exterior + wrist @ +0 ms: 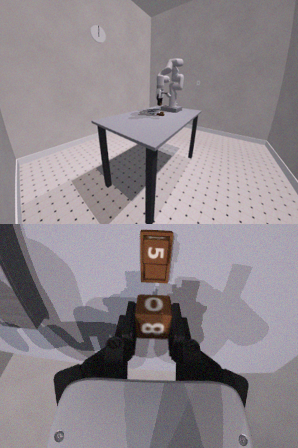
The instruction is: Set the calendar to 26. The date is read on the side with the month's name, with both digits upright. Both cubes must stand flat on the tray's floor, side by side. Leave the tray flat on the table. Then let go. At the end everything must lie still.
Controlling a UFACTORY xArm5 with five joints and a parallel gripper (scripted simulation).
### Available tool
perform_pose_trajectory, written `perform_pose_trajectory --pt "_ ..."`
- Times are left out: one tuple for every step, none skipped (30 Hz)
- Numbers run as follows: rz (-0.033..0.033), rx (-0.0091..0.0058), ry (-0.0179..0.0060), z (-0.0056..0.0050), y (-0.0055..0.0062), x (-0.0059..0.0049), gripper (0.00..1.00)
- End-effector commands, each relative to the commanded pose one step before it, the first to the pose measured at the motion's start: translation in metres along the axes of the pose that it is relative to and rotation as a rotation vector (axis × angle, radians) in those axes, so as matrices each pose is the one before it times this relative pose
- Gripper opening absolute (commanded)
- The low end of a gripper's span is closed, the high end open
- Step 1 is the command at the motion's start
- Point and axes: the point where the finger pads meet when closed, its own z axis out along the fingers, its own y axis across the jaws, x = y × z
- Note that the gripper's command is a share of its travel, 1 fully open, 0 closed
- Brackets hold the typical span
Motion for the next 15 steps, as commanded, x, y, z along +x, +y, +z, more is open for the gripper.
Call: perform_pose_trajectory --pt "0.00011 -0.00269 -0.00015 0.00808 0.001 -0.00011 0.27" --pt "0.0 0.0 0.0 0.0028 -0.00002 -0.00001 0.27" --pt "0.0 0.0 0.0 0.00299 0.0 -0.00001 0.27" --pt "0.0 0.0 0.0 0.00315 0.00003 -0.00001 0.27" --pt "0.0 0.0 0.0 0.00327 -0.00001 -0.00001 0.27" --pt "0.0 0.0 0.0 0.00335 0.00001 -0.00001 0.27" --pt "0.0 0.0 0.0 0.00339 0.00003 -0.00001 0.27" --pt "0.0 0.0 0.0 0.00338 -0.00001 -0.00001 0.27" --pt "0.0 0.0 0.0 0.0 0.0 0.0 0.27" --pt "0.0 0.0 0.0 0.0 0.0 0.0 0.27" --pt "0.0 0.0 0.0 0.00334 0.00003 -0.00001 0.27" --pt "0.0 0.0 0.0 0.00326 0.00002 -0.00001 0.27" --pt "0.0 0.0 0.0 0.00313 -0.00002 -0.00001 0.27" --pt "0.0 0.0 0.0 0.00298 0.00003 -0.00001 0.27" --pt "0.0 0.0 0.0 0.00279 0.00002 -0.00001 0.27"
